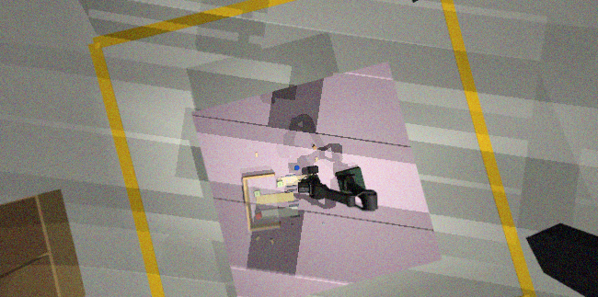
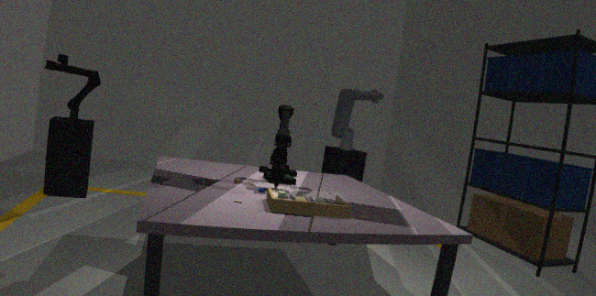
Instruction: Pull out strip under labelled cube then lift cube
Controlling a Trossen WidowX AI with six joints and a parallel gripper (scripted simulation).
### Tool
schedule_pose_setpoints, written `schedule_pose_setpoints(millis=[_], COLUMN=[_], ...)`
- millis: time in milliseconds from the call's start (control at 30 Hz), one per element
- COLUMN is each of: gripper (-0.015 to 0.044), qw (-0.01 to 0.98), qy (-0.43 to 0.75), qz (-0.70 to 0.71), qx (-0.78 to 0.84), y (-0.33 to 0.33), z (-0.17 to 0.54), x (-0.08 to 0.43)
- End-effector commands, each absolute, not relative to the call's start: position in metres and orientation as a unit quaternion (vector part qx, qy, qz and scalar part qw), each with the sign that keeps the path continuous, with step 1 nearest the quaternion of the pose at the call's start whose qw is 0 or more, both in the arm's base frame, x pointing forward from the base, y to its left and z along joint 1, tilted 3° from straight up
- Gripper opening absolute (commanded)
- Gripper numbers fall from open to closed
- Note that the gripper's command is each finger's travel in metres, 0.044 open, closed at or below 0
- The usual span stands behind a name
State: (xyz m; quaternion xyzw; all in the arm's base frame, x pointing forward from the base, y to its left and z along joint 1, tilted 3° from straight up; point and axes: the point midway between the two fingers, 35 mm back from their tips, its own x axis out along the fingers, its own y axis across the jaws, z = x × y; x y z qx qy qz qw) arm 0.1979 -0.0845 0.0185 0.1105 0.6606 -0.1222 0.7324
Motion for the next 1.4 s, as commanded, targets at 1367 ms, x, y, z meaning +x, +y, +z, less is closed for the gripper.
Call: schedule_pose_setpoints(millis=[1367], gripper=[0.0], qw=[0.73], qy=[0.663], qz=[-0.122], qx=[0.111], y=[-0.079], z=[0.019], x=[0.181])
